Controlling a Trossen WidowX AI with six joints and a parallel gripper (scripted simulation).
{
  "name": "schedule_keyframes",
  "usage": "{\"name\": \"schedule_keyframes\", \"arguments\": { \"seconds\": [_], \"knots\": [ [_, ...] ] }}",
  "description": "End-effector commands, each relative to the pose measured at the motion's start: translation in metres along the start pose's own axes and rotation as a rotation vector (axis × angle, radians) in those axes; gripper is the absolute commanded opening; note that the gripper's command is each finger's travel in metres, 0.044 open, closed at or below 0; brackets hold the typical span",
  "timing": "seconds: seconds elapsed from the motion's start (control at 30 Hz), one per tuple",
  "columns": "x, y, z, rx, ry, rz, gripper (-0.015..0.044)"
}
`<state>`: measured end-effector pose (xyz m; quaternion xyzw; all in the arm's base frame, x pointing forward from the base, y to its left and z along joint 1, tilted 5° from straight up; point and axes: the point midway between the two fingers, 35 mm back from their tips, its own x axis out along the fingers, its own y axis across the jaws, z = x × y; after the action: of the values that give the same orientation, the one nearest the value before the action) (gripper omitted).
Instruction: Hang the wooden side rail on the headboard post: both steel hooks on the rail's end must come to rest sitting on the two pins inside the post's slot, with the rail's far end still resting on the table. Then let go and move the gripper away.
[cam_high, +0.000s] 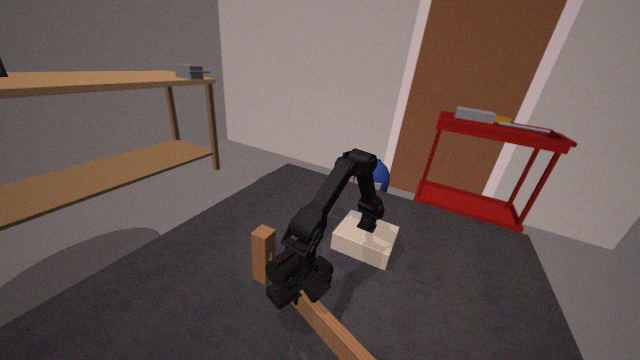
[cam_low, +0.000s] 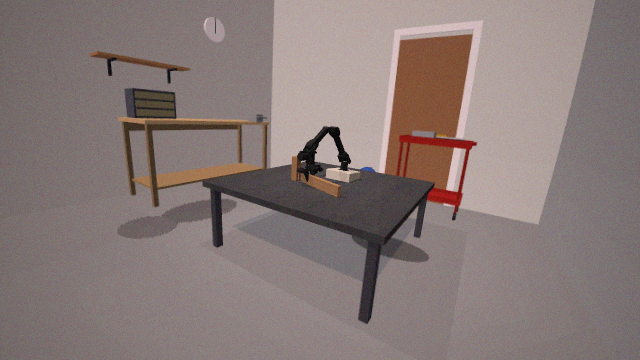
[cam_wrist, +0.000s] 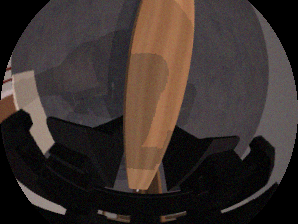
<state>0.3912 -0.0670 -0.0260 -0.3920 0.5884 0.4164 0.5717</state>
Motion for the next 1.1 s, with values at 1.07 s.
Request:
{"name": "schedule_keyframes", "arguments": {
  "seconds": [1.07],
  "knots": [
    [0.000,0.029,-0.006,-0.330,-0.001,0.005,0.0000]
  ]
}}
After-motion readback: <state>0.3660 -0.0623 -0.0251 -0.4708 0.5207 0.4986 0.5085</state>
